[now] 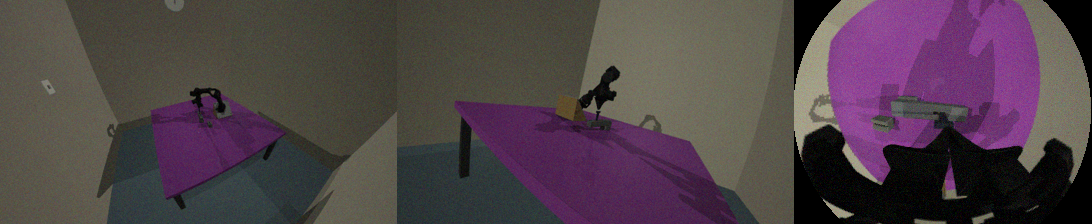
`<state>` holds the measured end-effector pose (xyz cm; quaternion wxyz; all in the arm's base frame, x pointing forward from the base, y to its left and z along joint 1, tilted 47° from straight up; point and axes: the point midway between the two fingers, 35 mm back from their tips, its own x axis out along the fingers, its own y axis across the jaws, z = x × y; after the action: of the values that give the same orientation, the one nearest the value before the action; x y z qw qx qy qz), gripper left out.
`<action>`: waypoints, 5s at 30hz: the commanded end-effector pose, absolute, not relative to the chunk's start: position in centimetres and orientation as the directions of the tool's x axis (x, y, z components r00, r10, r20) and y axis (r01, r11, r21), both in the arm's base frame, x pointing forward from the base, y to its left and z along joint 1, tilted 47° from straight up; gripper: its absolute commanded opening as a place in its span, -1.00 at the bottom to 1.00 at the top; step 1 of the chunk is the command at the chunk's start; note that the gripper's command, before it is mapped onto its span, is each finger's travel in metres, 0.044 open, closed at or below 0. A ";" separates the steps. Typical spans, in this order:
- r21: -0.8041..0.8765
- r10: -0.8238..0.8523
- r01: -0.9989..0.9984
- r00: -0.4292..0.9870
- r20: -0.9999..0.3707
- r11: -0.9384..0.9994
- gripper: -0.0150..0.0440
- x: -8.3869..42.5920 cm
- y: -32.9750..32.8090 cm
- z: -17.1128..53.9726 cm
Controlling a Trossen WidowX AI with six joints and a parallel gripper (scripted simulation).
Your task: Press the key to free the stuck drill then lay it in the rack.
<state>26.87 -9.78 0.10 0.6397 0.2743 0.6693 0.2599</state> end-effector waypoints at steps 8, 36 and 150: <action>0.719 0.722 0.074 -0.032 -0.691 0.691 -0.49 26.7 -8.9 -0.4; 0.720 0.723 0.075 -0.031 -0.690 0.690 -0.49 26.6 -7.9 -1.2; 0.077 0.729 -0.997 -0.032 -0.684 0.029 1.00 27.8 7.4 6.2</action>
<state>27.79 7.18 6.57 0.6554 -0.2347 0.2885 0.6574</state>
